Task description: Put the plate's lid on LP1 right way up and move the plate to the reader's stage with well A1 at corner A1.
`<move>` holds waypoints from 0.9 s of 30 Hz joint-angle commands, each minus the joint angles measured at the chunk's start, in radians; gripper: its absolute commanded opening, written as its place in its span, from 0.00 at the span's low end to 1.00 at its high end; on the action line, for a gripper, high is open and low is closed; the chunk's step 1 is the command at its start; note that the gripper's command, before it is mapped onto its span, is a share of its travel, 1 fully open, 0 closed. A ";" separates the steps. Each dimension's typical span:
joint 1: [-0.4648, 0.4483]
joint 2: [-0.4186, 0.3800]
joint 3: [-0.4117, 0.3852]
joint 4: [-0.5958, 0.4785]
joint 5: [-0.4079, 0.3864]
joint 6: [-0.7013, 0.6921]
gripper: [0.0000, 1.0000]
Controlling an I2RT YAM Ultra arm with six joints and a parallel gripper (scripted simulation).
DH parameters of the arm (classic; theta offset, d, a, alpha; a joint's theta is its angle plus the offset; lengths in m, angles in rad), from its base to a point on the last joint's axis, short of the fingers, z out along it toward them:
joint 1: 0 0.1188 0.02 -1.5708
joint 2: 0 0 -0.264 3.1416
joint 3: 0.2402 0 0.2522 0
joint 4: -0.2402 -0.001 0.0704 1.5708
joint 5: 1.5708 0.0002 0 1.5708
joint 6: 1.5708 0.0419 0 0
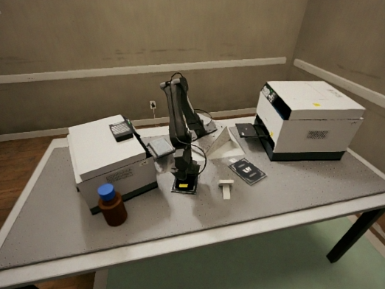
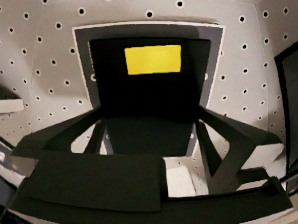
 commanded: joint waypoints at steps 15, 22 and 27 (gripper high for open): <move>-0.003 -0.004 -0.023 0.026 -0.003 -0.011 0.85; -0.003 -0.005 -0.026 0.028 -0.003 -0.012 0.85; -0.003 -0.006 -0.028 0.029 -0.003 -0.013 0.85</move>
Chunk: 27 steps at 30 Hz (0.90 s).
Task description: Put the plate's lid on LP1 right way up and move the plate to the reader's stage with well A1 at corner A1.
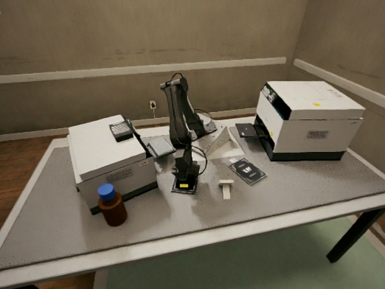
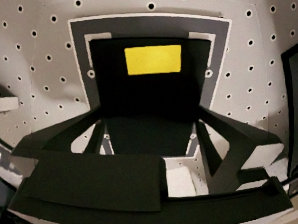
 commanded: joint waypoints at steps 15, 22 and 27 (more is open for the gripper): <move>0.000 -0.012 -0.009 0.014 -0.003 -0.008 1.00; 0.000 -0.012 -0.009 0.014 -0.003 -0.008 1.00; 0.000 -0.012 -0.009 0.014 -0.003 -0.008 1.00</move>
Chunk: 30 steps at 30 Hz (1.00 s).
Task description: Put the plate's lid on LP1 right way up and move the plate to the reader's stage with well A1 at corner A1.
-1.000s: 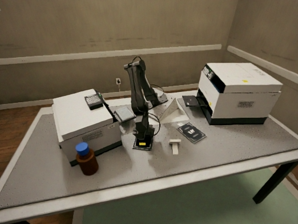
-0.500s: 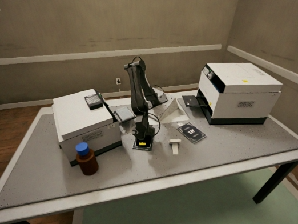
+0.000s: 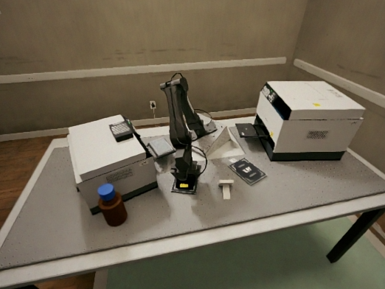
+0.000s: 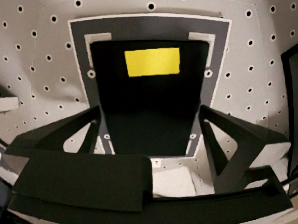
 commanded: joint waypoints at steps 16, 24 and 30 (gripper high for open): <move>0.017 -0.046 0.011 -0.029 0.001 0.004 1.00; 0.029 -0.069 0.043 -0.073 0.012 0.018 1.00; 0.036 -0.080 0.052 -0.095 0.014 0.024 1.00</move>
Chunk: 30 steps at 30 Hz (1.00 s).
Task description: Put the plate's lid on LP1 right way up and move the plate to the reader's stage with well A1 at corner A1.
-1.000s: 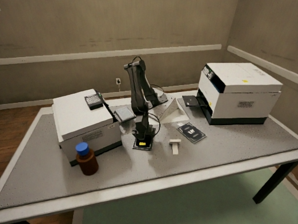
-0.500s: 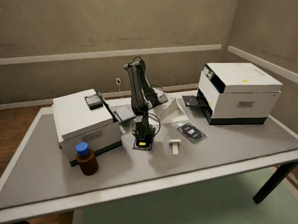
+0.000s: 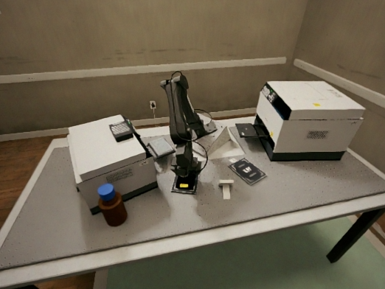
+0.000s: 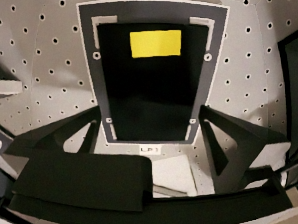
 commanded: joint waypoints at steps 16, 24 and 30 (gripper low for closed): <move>0.040 -0.065 0.097 -0.106 0.021 0.038 1.00; 0.052 -0.079 0.120 -0.146 0.025 0.049 1.00; 0.063 -0.089 0.140 -0.180 0.029 0.060 1.00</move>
